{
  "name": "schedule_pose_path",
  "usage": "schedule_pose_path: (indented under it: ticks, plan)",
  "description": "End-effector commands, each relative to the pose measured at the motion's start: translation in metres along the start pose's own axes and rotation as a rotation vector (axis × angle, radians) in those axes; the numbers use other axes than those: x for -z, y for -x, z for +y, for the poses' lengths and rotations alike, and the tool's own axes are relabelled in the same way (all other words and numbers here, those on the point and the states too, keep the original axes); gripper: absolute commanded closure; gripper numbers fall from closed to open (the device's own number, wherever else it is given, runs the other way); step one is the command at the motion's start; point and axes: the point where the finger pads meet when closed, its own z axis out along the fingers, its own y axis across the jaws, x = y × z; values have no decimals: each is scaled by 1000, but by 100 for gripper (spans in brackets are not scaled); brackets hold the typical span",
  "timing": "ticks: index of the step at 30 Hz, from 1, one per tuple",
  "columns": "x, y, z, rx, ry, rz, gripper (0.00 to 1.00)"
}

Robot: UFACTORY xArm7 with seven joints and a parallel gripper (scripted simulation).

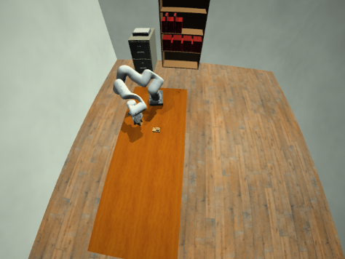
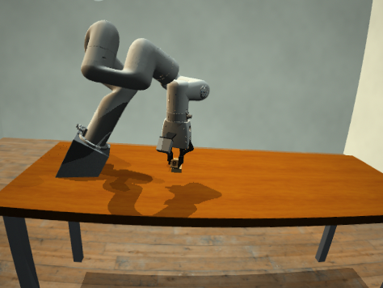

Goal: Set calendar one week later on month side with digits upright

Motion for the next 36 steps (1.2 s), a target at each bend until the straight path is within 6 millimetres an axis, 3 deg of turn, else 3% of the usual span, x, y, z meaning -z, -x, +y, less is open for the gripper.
schedule_pose_path:
  ticks: [1, 6, 15, 23, 31, 36]
  plan:
    - [1, -1, -1, 6, 3, -21, 73]
    - [0, -2, 0, 4, 8, -57, 73]
    - [0, -4, -1, 6, 4, -276, 73]
    - [0, -7, -1, 5, 4, -294, 73]
    - [-1, -9, -1, 4, 6, -514, 73]
    - [-2, -12, -1, 5, 4, -541, 73]
